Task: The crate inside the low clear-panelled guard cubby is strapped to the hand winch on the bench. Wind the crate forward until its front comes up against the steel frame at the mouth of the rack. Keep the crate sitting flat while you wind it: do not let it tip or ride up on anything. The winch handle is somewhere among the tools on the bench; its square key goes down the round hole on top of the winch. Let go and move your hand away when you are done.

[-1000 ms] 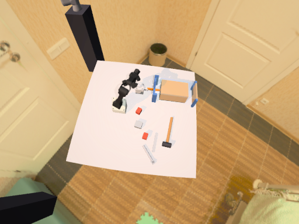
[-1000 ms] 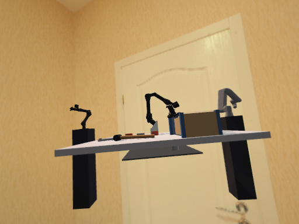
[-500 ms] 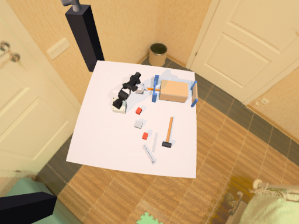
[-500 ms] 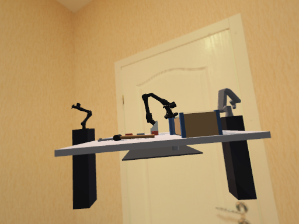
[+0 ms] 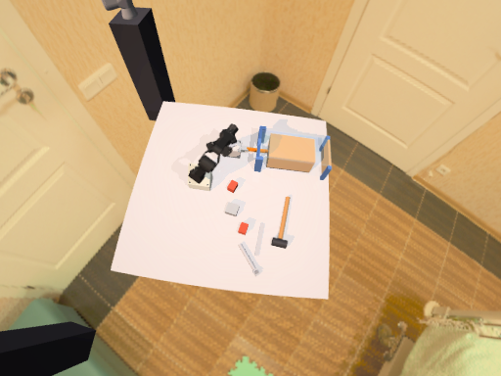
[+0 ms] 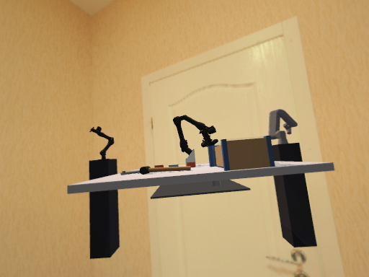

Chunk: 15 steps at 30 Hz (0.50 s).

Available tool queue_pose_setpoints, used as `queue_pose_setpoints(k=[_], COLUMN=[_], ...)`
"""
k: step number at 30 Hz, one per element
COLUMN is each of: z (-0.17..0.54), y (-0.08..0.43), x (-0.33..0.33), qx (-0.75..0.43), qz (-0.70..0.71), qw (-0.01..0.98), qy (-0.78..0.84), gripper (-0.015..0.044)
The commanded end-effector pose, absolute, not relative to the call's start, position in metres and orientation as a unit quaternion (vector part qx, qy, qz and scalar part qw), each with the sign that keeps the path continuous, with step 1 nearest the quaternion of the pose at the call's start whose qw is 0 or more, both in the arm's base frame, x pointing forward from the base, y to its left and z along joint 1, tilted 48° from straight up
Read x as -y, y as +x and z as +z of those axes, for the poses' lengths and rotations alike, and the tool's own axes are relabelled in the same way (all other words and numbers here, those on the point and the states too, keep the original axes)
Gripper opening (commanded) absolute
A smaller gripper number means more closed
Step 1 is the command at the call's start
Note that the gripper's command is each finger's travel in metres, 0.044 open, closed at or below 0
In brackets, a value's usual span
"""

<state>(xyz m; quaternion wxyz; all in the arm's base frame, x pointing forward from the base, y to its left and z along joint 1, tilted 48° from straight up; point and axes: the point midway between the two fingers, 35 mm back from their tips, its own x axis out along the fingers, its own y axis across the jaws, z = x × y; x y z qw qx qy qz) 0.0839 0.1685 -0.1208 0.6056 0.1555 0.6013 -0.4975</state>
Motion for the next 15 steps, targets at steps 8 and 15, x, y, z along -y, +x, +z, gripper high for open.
queue_pose_setpoints(k=[8,15], z=[-0.111,-0.106], y=[0.099,0.107], x=[-0.156,-0.152], qx=[-0.590,-0.589], qz=[-0.500,-0.500], qw=[0.616,0.616], qy=[0.153,0.153], gripper=[0.0000,0.0000])
